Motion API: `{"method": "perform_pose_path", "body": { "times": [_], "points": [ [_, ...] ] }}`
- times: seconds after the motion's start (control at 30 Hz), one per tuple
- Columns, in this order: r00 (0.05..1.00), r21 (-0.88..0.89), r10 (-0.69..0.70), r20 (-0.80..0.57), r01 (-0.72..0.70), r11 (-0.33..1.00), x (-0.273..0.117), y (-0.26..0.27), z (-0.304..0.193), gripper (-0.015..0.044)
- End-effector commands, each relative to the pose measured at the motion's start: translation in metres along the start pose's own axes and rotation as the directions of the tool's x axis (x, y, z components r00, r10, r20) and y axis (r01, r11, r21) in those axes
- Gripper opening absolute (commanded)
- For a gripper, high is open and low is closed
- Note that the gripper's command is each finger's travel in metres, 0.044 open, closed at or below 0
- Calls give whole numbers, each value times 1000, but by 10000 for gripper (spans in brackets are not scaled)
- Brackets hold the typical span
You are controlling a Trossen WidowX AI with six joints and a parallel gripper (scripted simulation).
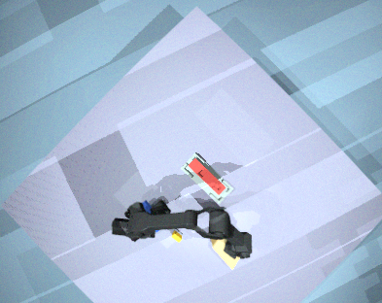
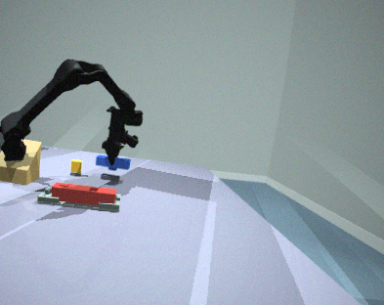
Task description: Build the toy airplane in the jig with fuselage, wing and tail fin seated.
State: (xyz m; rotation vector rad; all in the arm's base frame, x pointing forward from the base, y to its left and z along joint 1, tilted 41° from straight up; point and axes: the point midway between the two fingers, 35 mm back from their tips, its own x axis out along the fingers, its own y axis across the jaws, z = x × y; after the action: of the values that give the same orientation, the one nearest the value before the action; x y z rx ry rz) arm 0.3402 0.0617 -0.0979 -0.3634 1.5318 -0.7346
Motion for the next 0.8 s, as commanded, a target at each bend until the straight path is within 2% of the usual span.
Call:
{"method": "perform_pose_path", "body": {
  "times": [0.0,0.77],
  "points": [
    [1000,10,10,3,-10,1000,-17,1,2,0],
    [1000,16,-5,-10,5,1000,-89,-3,-4,0]
  ]
}}
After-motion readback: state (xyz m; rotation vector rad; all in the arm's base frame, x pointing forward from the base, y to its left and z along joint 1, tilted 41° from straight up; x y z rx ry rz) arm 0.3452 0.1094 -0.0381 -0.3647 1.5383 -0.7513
